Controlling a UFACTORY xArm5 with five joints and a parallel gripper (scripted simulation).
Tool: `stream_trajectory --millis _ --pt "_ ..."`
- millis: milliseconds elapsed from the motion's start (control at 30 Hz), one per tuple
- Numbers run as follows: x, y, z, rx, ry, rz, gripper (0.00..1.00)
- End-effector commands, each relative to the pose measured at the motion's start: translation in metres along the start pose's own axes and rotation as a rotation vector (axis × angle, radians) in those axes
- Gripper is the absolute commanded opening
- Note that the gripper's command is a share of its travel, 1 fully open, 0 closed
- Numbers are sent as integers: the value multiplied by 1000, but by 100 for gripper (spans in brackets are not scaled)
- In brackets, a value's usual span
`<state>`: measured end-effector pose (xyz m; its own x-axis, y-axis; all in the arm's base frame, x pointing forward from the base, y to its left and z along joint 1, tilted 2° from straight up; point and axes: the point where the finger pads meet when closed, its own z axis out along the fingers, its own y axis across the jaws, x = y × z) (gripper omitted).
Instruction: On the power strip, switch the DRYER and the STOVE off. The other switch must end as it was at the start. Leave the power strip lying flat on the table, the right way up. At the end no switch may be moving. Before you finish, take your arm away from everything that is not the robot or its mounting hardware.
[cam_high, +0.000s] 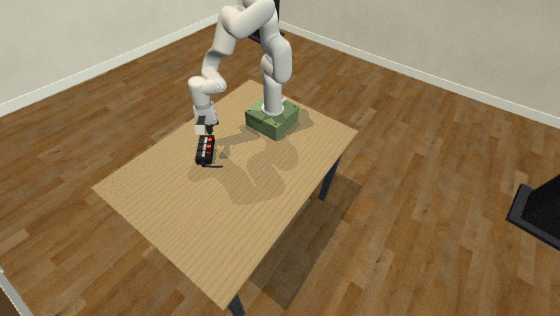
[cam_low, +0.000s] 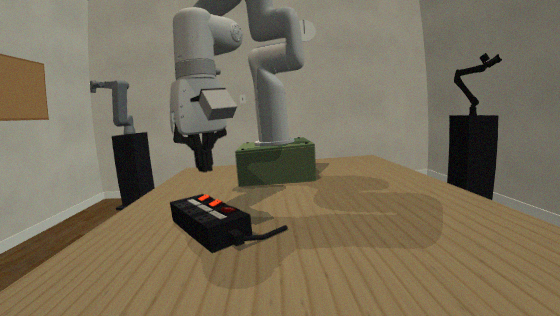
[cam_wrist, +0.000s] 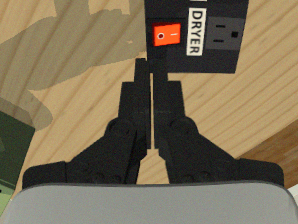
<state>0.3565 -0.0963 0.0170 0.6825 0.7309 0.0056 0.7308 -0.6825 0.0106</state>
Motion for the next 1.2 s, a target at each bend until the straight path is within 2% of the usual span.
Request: stream_trajectory --millis 0,467,1167 --pt "1 1 -1 -3 2 0 0" --pt "0 1 4 -3 2 0 0" --pt "-1 2 26 -4 2 0 0"
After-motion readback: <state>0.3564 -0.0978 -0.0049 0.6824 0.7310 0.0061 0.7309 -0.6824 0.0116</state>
